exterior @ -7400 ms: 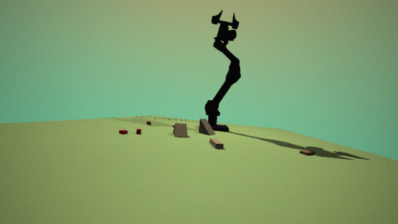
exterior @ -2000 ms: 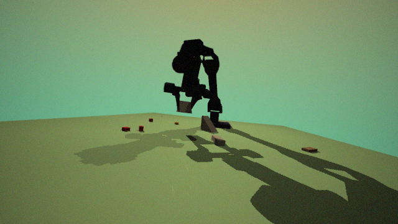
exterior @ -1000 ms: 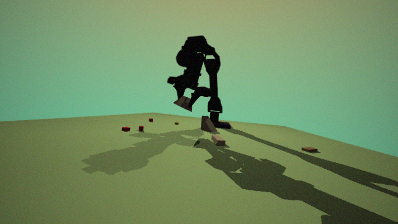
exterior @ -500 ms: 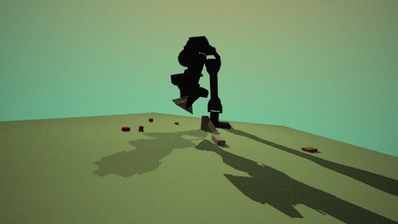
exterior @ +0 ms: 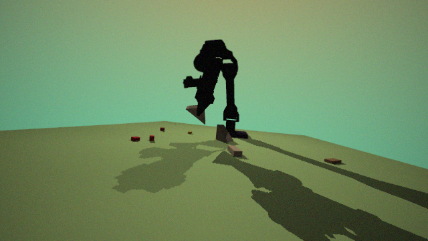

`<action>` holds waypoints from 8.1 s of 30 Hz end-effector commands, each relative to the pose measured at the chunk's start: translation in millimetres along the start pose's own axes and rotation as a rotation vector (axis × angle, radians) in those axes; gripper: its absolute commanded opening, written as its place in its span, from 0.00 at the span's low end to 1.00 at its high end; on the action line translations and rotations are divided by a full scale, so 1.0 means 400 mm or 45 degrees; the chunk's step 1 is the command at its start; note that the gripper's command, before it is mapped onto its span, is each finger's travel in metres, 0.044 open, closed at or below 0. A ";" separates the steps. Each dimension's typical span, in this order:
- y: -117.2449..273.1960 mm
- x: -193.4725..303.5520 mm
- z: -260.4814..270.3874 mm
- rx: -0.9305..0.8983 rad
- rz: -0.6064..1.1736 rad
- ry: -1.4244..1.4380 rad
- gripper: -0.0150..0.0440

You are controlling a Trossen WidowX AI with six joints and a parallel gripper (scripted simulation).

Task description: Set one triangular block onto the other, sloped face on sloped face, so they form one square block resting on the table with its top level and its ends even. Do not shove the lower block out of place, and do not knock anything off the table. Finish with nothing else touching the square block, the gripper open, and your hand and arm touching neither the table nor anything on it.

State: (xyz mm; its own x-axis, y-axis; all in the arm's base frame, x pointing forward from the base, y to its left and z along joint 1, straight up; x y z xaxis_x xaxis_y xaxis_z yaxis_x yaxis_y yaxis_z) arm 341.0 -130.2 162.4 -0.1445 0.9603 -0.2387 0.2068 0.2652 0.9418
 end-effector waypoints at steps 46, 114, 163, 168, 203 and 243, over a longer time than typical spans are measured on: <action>0.113 0.211 -0.052 -0.128 -0.018 -1.038 0.25; -0.084 0.383 -0.149 -0.018 -0.050 -1.092 0.25; -0.144 0.381 -0.151 -0.019 -0.054 -1.090 0.25; -0.144 0.381 -0.151 -0.019 -0.054 -1.090 0.25; -0.148 0.382 -0.151 -0.016 -0.049 -1.093 0.57; 0.120 0.390 -0.151 -0.093 -0.010 -1.086 1.00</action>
State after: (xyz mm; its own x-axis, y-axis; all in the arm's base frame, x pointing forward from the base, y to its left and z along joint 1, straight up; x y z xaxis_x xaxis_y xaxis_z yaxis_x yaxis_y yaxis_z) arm 269.5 27.0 185.0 0.6390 0.7016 -0.3155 0.1434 0.2943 0.9449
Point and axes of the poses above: the point midway between the two fingers, 35 mm back from their tips, its own y axis back along the fingers, its own z axis across the jaws, x = y × z, the point moved 3 cm from there along y, back along the fingers, and after that the axes turned 4 degrees about -y, right-handed, at the moved point
